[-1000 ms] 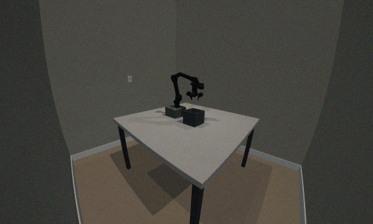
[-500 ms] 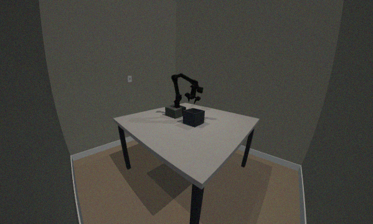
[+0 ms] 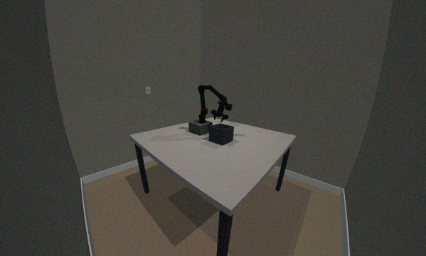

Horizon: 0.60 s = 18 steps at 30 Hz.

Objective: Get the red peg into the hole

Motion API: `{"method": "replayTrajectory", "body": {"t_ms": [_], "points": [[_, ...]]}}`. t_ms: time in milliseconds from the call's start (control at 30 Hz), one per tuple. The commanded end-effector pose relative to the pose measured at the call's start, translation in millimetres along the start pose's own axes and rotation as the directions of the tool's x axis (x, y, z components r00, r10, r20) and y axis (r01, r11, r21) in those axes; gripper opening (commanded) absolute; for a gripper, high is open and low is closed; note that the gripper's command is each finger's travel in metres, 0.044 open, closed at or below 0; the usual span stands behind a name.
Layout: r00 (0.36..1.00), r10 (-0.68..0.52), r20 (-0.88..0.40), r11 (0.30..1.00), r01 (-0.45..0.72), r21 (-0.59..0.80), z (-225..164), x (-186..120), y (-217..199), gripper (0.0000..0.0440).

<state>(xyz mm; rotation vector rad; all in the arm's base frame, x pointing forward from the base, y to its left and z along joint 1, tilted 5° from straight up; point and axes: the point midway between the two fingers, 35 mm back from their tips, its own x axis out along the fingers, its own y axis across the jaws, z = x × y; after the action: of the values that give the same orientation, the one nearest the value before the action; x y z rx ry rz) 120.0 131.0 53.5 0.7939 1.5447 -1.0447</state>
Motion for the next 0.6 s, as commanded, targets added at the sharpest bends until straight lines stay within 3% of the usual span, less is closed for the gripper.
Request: {"method": "replayTrajectory", "body": {"t_ms": [0, 567], "points": [[1.0, 0.006, 0.028, 1.0, -0.006, 0.002, 2.7, 13.6, 5.0, 0.0377], [0.995, 0.057, 0.084, 0.998, -0.059, 0.017, 8.3, 59.6, 23.9, 0.0392]]}}
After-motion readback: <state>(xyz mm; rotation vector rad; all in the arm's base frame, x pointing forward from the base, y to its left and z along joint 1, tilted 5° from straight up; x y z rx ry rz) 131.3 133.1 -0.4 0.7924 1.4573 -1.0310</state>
